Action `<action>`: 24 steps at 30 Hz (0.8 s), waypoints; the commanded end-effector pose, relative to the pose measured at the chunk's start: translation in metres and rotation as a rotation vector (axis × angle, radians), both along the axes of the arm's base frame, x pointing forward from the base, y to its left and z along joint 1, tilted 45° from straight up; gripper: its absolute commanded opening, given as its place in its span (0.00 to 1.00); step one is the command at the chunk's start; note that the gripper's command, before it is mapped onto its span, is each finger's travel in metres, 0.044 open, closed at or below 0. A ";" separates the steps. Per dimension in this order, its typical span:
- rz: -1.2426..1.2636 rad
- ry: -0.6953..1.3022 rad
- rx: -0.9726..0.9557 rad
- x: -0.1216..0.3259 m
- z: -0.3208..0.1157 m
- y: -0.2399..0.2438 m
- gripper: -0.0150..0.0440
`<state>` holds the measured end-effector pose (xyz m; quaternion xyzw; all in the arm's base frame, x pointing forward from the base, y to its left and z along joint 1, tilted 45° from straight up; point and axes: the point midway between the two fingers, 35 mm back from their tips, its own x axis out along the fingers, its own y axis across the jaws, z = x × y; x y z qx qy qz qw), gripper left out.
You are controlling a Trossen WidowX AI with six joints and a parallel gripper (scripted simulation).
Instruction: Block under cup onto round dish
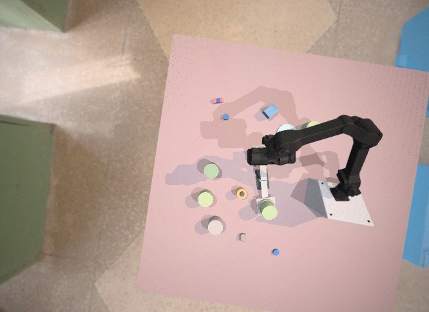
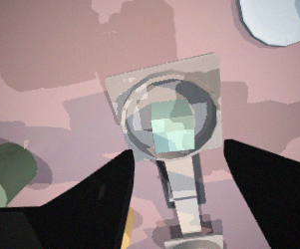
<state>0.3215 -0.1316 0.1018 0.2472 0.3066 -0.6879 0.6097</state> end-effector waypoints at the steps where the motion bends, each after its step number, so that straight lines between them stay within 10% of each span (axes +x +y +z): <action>1: 0.000 0.000 -0.006 -0.001 -0.008 -0.008 0.69; 24: 0.000 0.000 -0.007 -0.005 -0.031 -0.030 0.69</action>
